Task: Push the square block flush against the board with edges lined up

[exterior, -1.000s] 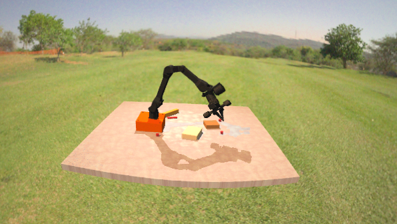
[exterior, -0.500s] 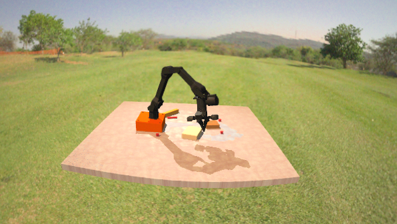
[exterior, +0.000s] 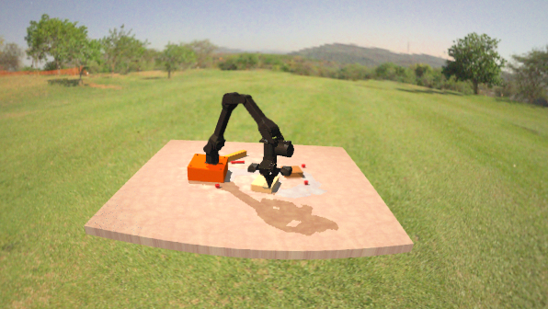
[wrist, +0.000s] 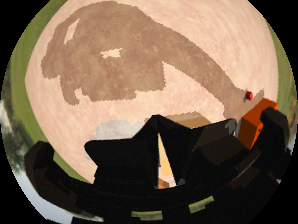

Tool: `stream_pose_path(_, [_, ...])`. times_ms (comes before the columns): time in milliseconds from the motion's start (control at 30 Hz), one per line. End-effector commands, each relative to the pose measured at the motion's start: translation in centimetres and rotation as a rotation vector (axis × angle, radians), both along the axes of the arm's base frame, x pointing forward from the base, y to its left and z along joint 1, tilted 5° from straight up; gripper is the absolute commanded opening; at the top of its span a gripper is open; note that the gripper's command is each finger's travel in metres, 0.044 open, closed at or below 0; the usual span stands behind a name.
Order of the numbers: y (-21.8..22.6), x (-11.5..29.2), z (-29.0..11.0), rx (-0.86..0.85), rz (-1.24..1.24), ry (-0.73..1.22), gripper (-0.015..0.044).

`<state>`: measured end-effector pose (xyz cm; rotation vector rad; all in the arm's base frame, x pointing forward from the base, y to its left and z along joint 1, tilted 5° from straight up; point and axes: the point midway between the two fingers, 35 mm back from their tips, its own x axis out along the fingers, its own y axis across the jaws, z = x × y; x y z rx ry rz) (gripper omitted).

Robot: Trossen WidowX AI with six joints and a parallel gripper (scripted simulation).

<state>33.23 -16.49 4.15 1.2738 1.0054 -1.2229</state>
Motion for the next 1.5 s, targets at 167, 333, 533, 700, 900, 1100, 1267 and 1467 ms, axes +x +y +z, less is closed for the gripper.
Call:
stream_pose_path(167, [0.4,-0.7,-3.6,0.025,0.004,0.038,0.0])
stream_pose_path(333, [0.8,-0.6,-3.7,0.025,0.004,0.038,0.0])
stream_pose_path(533, [1.5,-0.4,-3.7,0.026,0.004,0.038,0.0])
stream_pose_path(700, [2.1,-0.3,-3.7,0.026,0.004,0.038,0.0])
stream_pose_path(900, [2.8,-0.2,-3.8,0.027,0.004,0.038,0.0])
stream_pose_path(1100, [3.5,-0.1,-3.8,0.028,0.004,0.038,0.0])
stream_pose_path(1267, [4.0,0.0,-3.9,0.028,0.004,0.038,0.0])
stream_pose_path(1467, [4.7,0.1,-3.9,0.029,0.004,0.038,0.0])
